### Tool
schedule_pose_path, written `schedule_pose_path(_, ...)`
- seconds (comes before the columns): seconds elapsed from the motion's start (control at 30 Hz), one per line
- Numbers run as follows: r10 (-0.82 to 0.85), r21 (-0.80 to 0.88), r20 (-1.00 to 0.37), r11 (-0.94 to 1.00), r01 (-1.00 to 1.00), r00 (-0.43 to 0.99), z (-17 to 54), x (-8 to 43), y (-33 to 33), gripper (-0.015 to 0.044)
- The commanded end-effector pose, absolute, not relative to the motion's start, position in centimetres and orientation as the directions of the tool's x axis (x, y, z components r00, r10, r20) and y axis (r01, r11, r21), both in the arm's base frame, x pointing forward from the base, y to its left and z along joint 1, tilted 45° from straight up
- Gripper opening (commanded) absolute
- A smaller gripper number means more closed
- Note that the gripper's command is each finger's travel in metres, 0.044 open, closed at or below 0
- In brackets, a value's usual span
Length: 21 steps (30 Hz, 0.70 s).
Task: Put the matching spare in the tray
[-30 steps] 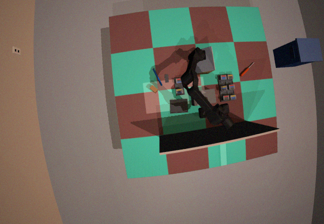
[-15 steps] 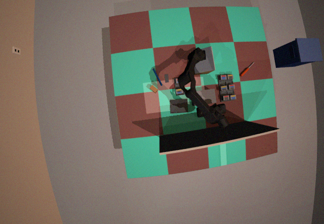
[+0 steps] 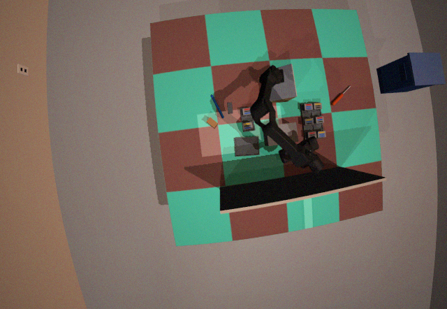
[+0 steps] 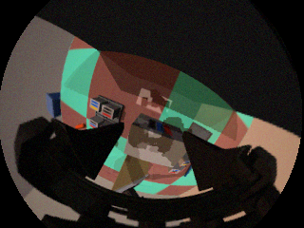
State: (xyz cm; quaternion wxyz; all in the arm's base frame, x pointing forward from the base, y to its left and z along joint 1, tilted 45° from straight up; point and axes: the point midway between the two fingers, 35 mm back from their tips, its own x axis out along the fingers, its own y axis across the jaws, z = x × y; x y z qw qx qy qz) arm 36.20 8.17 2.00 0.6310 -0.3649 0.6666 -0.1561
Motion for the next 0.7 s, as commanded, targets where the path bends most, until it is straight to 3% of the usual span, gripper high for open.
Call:
schedule_pose_path(0.0,-0.672,-0.568,-0.738,0.566,-0.597,0.064,-2.3,33.5,13.1,0.044)
schedule_pose_path(0.2,-0.671,-0.309,-0.739,0.26,-0.915,0.059,-8.0,28.2,18.5,0.044)
schedule_pose_path(0.37,-0.686,-0.047,-0.726,-0.032,-0.998,0.056,-12.2,23.1,21.3,0.044)
schedule_pose_path(0.67,-0.689,-0.011,-0.723,-0.07,-0.997,0.056,-12.8,22.4,21.5,0.044)
